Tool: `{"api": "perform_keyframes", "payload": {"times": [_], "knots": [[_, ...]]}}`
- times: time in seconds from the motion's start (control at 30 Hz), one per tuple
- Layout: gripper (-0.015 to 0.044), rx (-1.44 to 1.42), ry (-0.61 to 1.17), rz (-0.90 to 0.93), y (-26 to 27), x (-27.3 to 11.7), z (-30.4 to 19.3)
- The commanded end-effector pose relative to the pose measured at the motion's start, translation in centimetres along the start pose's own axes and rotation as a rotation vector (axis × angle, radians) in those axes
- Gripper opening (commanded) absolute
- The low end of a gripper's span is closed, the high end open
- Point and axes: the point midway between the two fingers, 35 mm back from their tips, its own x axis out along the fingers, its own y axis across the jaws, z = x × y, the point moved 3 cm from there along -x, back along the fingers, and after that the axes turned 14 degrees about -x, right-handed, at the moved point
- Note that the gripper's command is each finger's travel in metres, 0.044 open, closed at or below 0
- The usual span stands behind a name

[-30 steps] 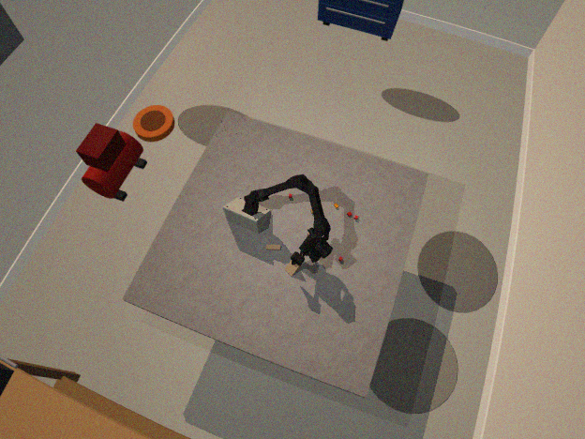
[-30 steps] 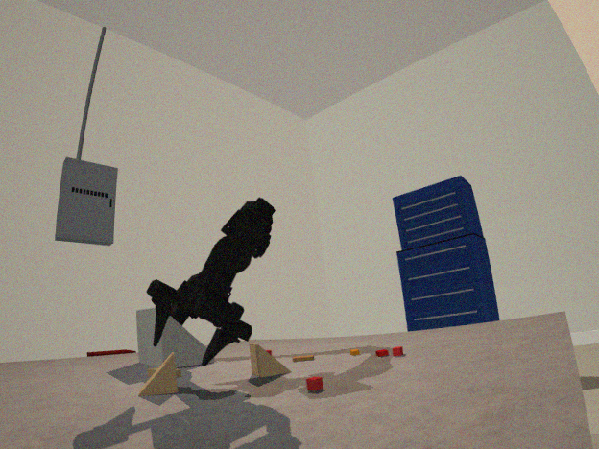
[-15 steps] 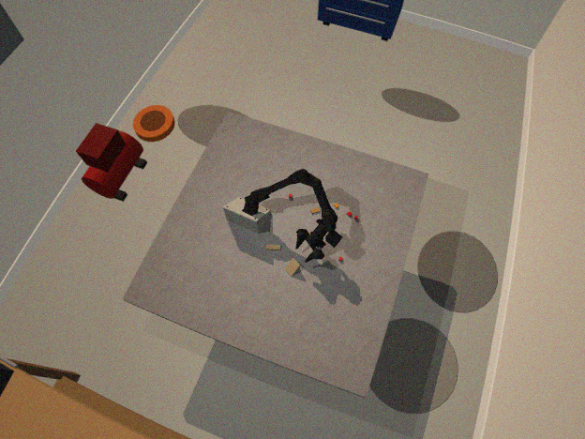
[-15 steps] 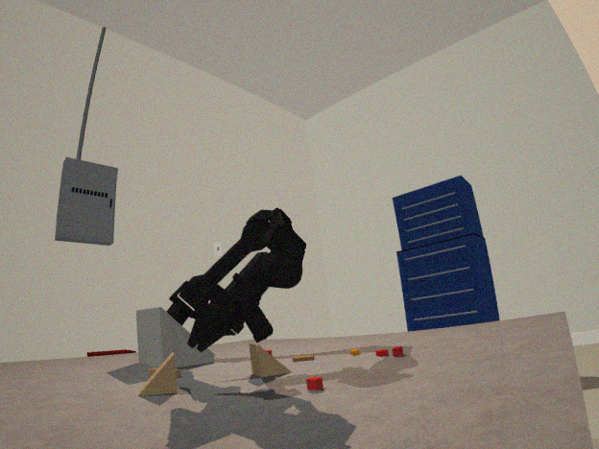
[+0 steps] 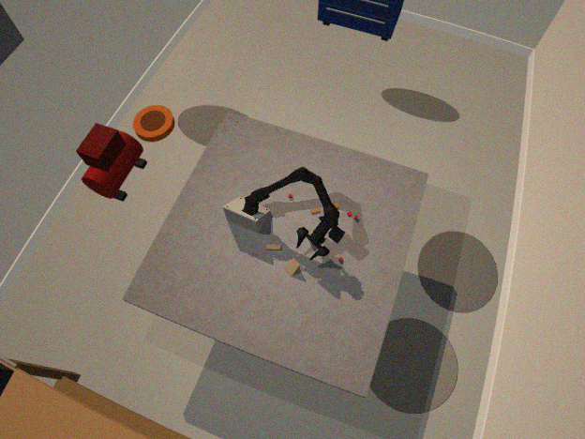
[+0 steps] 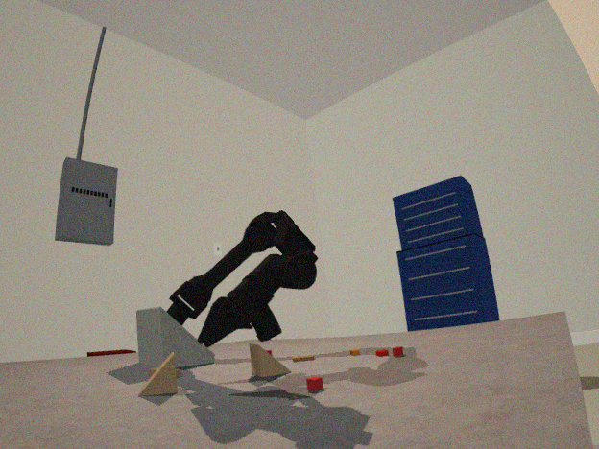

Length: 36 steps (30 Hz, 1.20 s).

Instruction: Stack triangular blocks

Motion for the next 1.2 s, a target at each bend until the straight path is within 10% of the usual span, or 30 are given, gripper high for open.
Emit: {"api": "perform_keyframes", "payload": {"times": [0.0, 1.17], "knots": [[0.044, -0.004, 0.005, 0.001, 0.0, 0.6, -0.1], [0.044, -0.004, 0.005, 0.002, -0.2, 6.3, -0.2]]}}
